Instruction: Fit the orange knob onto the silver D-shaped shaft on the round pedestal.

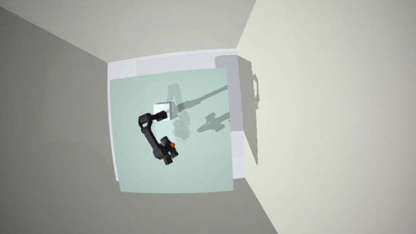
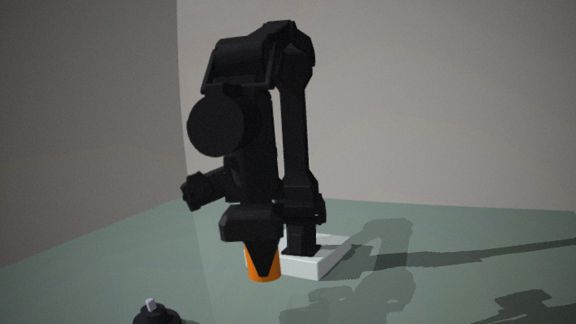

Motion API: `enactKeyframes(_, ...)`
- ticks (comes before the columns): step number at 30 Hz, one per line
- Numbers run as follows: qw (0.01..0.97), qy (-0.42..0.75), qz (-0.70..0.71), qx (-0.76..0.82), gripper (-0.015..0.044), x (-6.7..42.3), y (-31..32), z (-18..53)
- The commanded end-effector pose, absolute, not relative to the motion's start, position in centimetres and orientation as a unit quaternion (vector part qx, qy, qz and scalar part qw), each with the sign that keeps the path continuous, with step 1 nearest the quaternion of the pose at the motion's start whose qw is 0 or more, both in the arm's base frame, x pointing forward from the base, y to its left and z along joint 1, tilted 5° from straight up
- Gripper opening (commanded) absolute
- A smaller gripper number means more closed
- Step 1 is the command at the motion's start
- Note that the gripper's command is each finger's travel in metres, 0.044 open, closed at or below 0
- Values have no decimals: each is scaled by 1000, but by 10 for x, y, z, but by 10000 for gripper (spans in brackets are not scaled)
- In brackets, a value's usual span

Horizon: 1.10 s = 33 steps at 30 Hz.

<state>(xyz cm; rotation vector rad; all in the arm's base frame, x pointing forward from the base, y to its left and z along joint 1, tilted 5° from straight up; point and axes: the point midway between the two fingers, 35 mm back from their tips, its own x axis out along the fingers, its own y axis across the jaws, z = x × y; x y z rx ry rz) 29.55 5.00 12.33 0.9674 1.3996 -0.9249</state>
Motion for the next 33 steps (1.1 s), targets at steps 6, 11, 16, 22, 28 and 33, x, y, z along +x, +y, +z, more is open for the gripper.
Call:
enactKeyframes(6,564,598,-401,405,0,302,52,86)
enactKeyframes(11,563,599,-402,403,0,303,53,59)
enactKeyframes(16,563,600,-404,401,0,304,55,31)
enactKeyframes(22,562,601,-406,398,0,303,56,-2)
enactKeyframes(28,562,602,-406,397,0,302,57,-10)
enactKeyframes(33,561,604,-404,397,26,301,58,-8)
